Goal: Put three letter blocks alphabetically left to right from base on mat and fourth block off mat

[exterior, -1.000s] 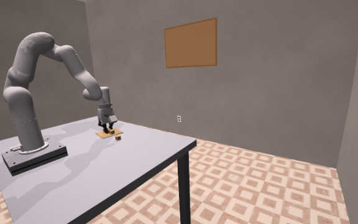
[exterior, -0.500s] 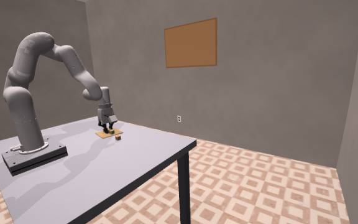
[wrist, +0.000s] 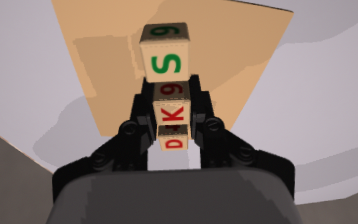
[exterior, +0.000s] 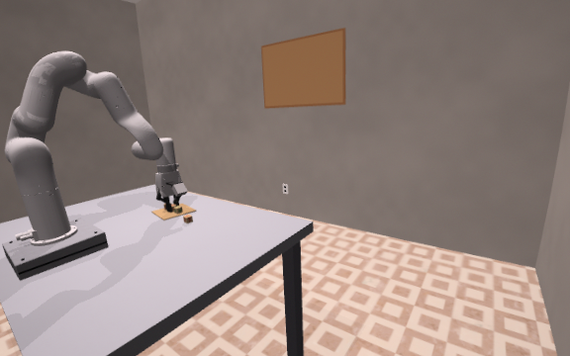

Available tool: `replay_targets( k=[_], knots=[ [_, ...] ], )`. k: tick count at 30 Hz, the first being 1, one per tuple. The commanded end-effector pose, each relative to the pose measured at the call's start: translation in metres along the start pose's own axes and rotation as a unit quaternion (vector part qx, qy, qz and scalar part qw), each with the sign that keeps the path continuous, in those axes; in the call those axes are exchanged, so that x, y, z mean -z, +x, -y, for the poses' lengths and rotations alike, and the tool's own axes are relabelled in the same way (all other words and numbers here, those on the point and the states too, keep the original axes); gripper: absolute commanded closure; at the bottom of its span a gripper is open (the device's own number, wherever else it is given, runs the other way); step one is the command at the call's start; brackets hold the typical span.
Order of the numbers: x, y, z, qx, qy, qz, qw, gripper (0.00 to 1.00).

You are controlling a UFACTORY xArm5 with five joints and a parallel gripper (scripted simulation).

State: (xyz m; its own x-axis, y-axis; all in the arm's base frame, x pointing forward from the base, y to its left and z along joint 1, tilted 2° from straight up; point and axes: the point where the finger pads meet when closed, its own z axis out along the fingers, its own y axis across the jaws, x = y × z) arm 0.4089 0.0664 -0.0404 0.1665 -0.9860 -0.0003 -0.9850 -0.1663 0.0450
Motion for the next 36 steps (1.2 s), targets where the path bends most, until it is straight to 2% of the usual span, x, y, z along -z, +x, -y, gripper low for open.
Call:
replay_targets(
  k=[1,6,7,11,12,14,15,17,18,31,36],
  knots=[
    [0.001,0.000,0.001,0.000,0.002,0.000,1.000,0.79],
    [0.001,0.000,0.001,0.000,0.002,0.000,1.000,0.74],
    [0.001,0.000,0.001,0.000,0.002,0.000,1.000,0.70],
    [0.001,0.000,0.001,0.000,0.002,0.000,1.000,0.70],
    [0.001,0.000,0.001,0.000,0.002,0.000,1.000,0.66],
    [0.001,0.000,0.001,0.000,0.002,0.000,1.000,0.66],
    [0.001,0.000,0.001,0.000,0.002,0.000,1.000,0.62],
    [0.001,0.000,0.001,0.000,0.002,0.000,1.000,0.62],
    [0.001,0.000,0.001,0.000,0.002,0.000,1.000,0.58],
    [0.002,0.000,0.001,0.000,0.002,0.000,1.000,0.58],
    [0.012,0.001,0.001,0.000,0.002,0.000,1.000,0.58]
  ],
)
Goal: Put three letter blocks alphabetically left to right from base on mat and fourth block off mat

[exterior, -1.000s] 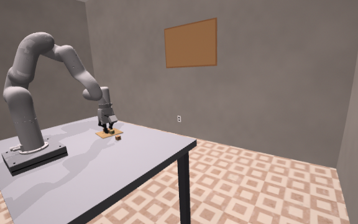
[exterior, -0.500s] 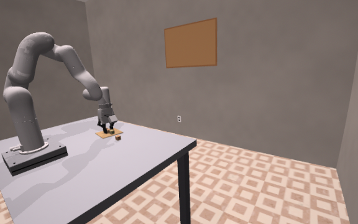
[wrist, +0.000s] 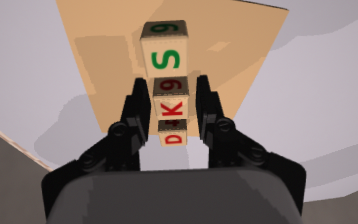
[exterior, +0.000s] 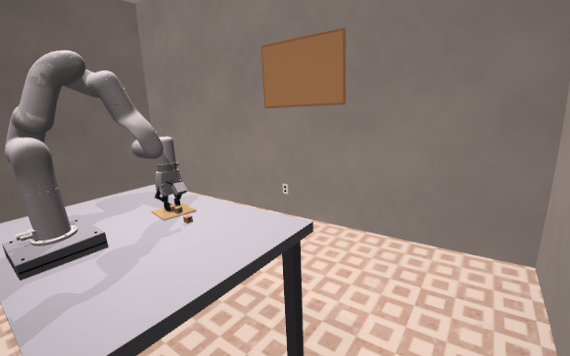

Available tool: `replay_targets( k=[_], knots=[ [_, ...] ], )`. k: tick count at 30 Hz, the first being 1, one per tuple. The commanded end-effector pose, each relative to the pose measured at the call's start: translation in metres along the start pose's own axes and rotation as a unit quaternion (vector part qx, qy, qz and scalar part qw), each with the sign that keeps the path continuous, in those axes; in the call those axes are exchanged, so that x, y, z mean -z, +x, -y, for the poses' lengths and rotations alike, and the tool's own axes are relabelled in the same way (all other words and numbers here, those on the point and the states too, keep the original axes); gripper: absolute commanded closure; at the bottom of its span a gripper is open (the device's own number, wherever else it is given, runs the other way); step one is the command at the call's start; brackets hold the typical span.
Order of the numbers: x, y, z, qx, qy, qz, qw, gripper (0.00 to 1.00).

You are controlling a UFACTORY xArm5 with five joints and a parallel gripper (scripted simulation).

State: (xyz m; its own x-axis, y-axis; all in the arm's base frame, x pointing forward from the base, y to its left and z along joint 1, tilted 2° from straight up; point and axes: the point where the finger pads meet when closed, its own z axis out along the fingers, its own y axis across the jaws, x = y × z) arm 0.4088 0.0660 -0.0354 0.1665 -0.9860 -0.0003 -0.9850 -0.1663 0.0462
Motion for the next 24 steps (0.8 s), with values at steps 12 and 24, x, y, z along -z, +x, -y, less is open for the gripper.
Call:
replay_targets(
  k=[12,24],
  knots=[
    [0.057,0.000,0.001,0.000,0.002,0.000,1.000,0.58],
    [0.086,0.000,0.001,0.000,0.002,0.000,1.000,0.58]
  ],
)
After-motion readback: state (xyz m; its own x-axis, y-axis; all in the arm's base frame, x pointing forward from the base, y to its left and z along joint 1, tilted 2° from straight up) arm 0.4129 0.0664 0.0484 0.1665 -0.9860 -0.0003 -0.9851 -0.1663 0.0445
